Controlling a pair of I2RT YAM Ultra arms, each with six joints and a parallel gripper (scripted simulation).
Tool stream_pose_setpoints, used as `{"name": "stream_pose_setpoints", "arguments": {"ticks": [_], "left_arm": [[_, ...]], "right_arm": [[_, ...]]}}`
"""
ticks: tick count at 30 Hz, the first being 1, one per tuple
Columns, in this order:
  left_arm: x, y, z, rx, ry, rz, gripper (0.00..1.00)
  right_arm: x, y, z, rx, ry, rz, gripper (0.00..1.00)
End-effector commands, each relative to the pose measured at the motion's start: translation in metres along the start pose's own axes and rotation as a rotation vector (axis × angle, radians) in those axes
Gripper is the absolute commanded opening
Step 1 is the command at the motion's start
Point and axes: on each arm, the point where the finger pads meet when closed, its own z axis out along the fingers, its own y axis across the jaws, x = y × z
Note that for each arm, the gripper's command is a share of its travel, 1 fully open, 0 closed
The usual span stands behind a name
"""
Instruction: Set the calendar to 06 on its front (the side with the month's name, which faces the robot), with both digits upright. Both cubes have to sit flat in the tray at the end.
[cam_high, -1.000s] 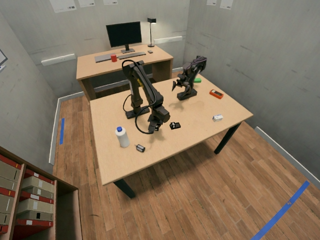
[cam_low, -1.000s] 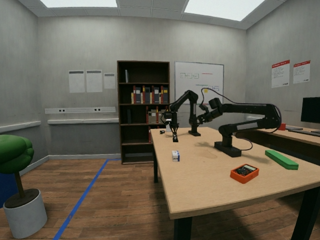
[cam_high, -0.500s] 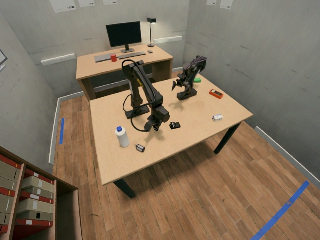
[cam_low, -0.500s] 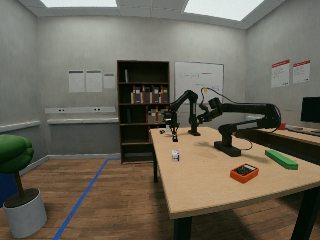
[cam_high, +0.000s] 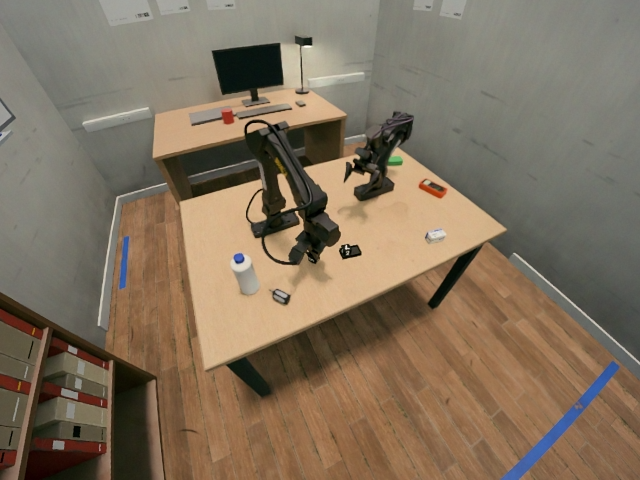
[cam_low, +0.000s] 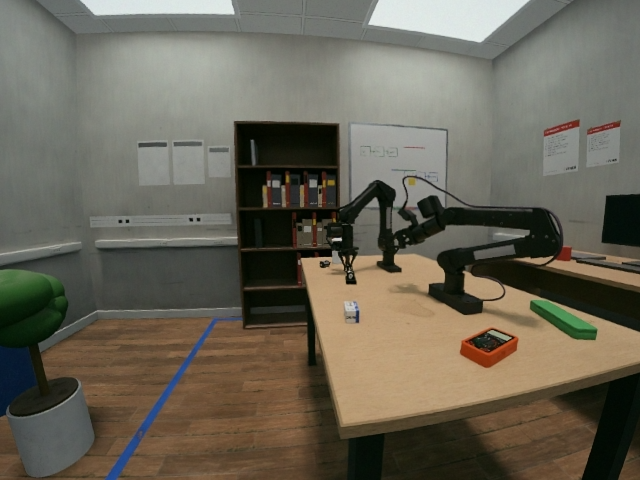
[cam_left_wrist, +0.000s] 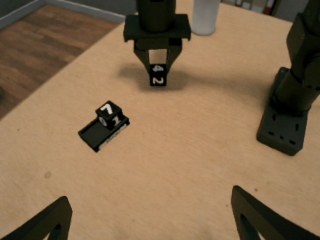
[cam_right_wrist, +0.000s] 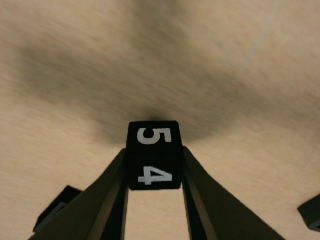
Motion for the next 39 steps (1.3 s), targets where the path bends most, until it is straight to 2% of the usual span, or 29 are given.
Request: {"name": "stream_pose_setpoints", "arguments": {"ticks": [1, 34, 39], "left_arm": [[-0.012, -0.002, -0.002, 0.003, -0.043, -0.003, 1.00], [-0.012, -0.002, -0.002, 0.003, -0.043, -0.003, 1.00], [-0.012, -0.002, -0.002, 0.003, -0.043, -0.003, 1.00]], "right_arm": [[-0.003, 0.005, 0.001, -0.008, -0.011, 0.011, 0.26], [0.001, -0.001, 0.019, 0.003, -0.008, 0.004, 0.26], [0.001, 0.000, 0.009, 0.003, -0.008, 0.003, 0.26]]}}
